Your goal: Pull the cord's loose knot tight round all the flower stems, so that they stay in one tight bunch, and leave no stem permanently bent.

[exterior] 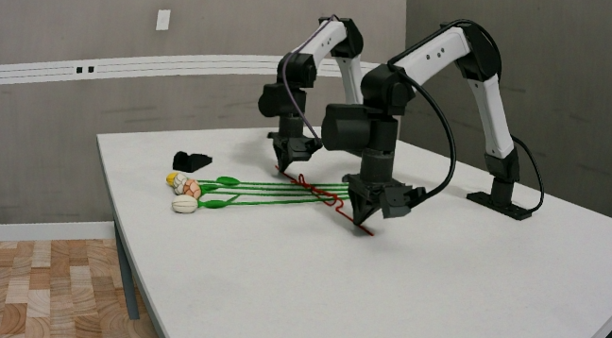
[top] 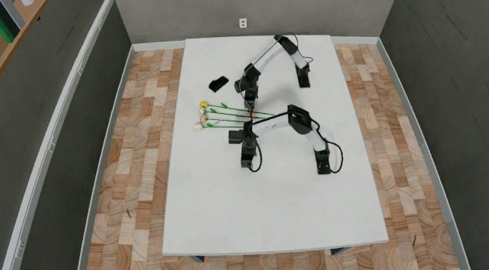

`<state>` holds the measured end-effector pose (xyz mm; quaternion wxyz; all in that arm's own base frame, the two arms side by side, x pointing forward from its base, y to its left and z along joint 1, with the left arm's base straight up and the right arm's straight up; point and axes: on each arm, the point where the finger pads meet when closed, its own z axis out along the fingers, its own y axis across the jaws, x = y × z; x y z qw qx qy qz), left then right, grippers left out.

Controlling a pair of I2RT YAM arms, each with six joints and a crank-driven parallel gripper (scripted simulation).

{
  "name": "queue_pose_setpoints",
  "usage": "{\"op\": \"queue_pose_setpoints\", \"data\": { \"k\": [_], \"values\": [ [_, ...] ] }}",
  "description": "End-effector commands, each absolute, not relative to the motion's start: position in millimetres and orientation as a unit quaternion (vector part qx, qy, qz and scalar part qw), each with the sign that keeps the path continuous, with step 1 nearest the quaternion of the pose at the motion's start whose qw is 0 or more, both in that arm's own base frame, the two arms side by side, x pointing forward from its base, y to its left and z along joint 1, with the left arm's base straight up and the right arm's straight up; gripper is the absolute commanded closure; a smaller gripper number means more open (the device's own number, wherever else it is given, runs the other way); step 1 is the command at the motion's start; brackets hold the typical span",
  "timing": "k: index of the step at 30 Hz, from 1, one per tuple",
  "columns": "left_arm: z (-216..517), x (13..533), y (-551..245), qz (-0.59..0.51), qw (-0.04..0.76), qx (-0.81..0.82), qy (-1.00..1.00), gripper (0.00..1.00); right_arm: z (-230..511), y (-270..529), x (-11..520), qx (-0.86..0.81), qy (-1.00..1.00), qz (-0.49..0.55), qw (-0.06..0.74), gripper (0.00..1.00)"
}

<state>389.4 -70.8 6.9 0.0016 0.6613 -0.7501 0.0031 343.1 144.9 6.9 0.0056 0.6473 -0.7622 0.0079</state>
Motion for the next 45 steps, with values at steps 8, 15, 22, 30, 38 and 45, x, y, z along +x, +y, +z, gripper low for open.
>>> {"op": "queue_pose_setpoints", "data": {
  "k": [8,15,22,30,38,45],
  "values": [
    [53.9,394.1,-71.8,0.012,-0.012,0.661,-0.75,1.0,52.3,149.5,345.6,0.648,-0.762,-0.001,-0.016,1.0],
    [85.6,392.9,-71.7,0.012,-0.012,0.661,-0.75,1.0,83.9,148.7,344.8,0.648,-0.762,-0.001,-0.016,1.0],
    [124.1,391.7,-71.6,-0.003,0.003,0.661,-0.751,1.0,124.3,146.8,344.2,0.648,-0.762,-0.004,0.003,1.0],
    [212.1,391.2,-71.2,0.07,-0.051,0.666,-0.741,1.0,210.5,146.6,343.8,0.652,-0.753,0.03,-0.085,1.0],
    [256.4,389.3,-71.1,0.121,-0.09,0.664,-0.732,1.0,254.8,145.8,342.2,0.65,-0.743,0.052,-0.151,1.0],
    [291.9,388.5,-71.1,0.164,-0.121,0.661,-0.723,1.0,291.1,145.3,341.3,0.645,-0.732,0.07,-0.206,1.0]
  ]
}}
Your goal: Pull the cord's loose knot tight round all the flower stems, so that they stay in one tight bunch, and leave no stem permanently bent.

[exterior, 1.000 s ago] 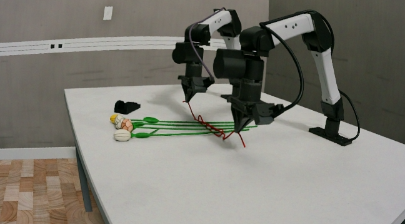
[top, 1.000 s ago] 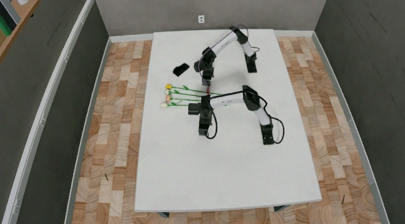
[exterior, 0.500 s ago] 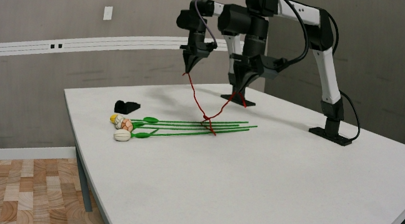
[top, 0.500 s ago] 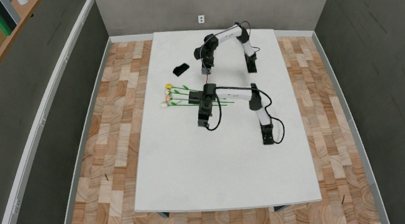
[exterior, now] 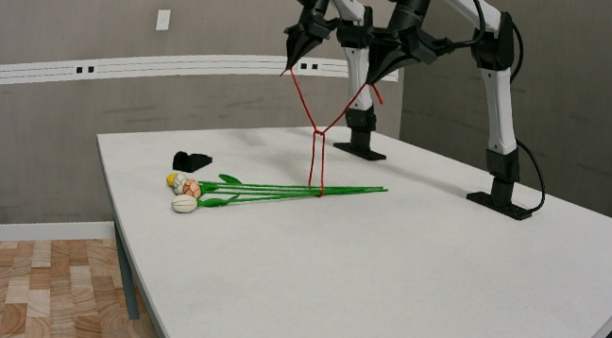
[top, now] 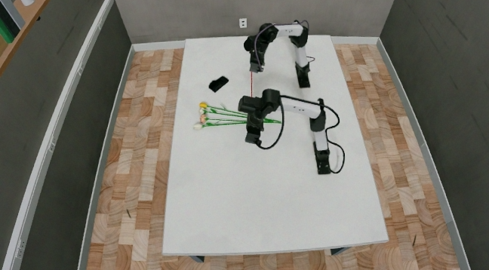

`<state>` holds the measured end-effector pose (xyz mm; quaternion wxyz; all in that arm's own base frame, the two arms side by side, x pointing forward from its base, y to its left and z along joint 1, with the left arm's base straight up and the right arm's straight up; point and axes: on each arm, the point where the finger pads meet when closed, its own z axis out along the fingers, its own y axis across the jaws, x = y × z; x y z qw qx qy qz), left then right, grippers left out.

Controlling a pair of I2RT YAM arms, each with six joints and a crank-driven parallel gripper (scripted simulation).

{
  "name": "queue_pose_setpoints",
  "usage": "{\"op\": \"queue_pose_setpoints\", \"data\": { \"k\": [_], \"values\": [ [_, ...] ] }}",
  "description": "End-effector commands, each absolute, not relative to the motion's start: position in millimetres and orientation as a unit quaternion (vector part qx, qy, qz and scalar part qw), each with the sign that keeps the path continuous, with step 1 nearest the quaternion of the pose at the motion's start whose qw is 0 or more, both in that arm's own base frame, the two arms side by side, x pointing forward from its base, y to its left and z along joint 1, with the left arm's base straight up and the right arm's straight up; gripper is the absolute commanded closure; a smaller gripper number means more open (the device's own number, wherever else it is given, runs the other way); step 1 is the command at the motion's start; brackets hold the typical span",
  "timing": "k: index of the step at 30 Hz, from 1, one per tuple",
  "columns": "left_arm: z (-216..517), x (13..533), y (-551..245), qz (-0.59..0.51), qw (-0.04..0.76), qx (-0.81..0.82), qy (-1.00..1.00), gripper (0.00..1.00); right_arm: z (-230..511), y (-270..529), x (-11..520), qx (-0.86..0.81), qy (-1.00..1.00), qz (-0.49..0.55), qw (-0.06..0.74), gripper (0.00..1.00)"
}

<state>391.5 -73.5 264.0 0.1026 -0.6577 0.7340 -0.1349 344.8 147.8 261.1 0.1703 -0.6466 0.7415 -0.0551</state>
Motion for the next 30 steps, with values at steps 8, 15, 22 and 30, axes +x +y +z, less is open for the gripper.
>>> {"op": "queue_pose_setpoints", "data": {
  "k": [8,15,22,30],
  "values": [
    [300.1,390.4,-70.4,-0.174,0.13,-0.66,0.719,1.0,300.3,144.7,343.0,-0.642,0.731,-0.076,0.22,1.0],
    [295.4,392.6,-69.4,-0.169,0.127,-0.657,0.723,1.0,299.4,141.5,341.2,-0.642,0.731,-0.074,0.218,1.0],
    [297.7,390.0,-65.2,-0.171,0.129,-0.655,0.724,1.0,299.3,137.9,340.9,-0.642,0.732,-0.074,0.218,1.0],
    [290.9,395.9,-51.1,-0.167,0.123,-0.657,0.725,1.0,295.6,123.4,337.9,-0.642,0.734,-0.075,0.208,1.0]
  ]
}}
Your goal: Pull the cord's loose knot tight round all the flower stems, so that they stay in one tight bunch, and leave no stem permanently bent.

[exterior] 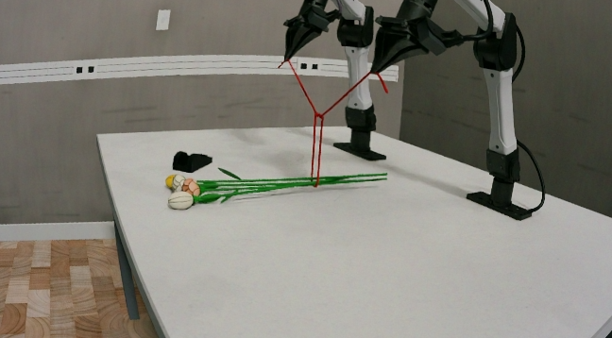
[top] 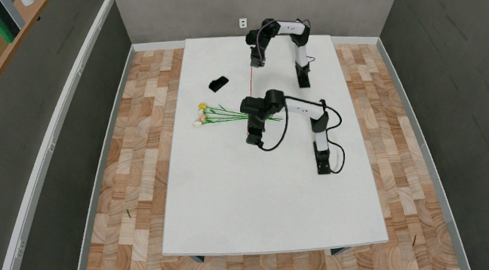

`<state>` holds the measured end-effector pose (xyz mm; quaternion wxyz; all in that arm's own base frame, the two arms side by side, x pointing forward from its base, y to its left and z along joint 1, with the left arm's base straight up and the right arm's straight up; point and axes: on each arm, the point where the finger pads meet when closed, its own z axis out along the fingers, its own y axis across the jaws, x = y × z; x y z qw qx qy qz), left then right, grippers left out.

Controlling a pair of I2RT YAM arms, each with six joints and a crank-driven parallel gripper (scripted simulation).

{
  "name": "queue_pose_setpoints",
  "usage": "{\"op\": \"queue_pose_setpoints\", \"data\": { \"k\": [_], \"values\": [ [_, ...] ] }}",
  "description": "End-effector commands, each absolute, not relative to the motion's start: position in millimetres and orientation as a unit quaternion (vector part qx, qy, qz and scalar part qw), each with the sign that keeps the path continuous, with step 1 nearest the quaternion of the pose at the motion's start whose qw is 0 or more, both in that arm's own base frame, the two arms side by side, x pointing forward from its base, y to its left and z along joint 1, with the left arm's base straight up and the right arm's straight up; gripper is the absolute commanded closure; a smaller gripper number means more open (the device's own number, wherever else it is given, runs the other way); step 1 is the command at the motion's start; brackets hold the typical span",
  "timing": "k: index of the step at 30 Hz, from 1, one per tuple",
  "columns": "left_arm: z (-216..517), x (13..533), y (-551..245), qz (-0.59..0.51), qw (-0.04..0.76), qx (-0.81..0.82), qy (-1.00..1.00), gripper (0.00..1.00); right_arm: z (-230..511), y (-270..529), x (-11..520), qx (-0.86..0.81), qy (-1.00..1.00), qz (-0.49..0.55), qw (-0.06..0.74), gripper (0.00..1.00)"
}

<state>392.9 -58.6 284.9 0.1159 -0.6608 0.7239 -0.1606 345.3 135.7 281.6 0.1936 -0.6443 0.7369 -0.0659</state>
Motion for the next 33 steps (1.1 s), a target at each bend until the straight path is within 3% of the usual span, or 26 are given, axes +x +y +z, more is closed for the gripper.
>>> {"op": "queue_pose_setpoints", "data": {
  "k": [1,33],
  "values": [
    [290.8,396.0,-48.3,-0.167,0.123,-0.657,0.725,1.0,295.5,121.3,337.5,-0.642,0.734,-0.072,0.21,1.0],
    [289.9,405.8,76.8,-0.188,0.15,-0.655,0.716,1.0,293.6,0.0,321.5,-0.644,0.733,-0.068,0.209,1.0]
  ]
}}
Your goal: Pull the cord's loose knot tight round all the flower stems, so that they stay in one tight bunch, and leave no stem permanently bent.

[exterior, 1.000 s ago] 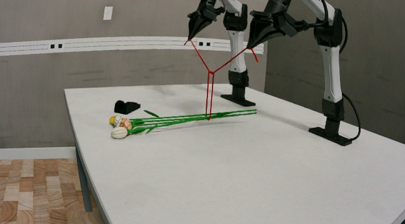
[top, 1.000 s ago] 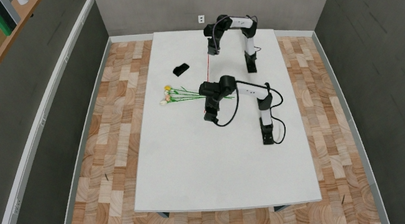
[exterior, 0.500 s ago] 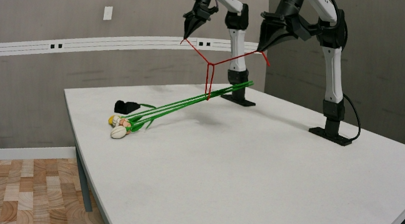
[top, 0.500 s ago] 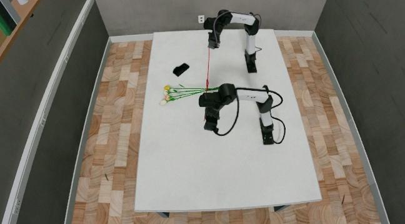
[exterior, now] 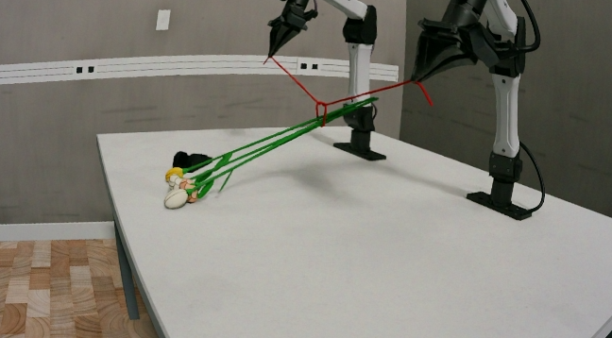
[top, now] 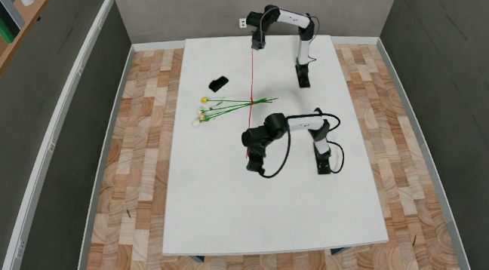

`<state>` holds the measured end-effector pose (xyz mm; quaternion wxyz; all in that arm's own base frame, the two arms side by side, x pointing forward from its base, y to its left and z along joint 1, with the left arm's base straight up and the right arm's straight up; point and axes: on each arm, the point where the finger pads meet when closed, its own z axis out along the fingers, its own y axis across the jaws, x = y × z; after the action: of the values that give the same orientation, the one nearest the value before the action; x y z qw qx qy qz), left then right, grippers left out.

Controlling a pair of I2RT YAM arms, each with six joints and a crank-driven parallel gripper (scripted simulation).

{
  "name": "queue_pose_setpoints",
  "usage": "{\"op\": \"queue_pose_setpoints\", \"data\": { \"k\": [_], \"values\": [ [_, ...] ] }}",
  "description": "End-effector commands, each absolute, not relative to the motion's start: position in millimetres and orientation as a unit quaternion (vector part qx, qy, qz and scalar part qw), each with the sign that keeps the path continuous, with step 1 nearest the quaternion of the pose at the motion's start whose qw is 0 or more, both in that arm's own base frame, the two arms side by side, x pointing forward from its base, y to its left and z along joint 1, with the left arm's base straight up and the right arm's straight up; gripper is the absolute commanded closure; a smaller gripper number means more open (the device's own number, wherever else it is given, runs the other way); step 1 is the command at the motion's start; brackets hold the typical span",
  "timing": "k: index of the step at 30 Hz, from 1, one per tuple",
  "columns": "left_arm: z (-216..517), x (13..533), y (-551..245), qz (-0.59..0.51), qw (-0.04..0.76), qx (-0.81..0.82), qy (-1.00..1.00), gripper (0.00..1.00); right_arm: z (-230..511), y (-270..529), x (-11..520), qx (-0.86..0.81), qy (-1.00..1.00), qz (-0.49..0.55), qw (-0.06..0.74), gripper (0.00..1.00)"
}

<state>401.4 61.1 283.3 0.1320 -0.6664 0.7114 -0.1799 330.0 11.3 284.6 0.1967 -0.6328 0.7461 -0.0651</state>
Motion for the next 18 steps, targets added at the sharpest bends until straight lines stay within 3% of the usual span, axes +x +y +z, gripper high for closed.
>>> {"op": "queue_pose_setpoints", "data": {
  "k": [1,18],
  "values": [
    [290.0,405.9,81.3,-0.189,0.151,-0.655,0.716,1.0,294.2,-4.3,321.2,-0.644,0.733,-0.068,0.21,1.0],
    [292.6,408.5,127.6,-0.197,0.18,-0.654,0.708,1.0,295.4,-51.5,318.6,-0.638,0.739,-0.091,0.197,1.0]
  ]
}}
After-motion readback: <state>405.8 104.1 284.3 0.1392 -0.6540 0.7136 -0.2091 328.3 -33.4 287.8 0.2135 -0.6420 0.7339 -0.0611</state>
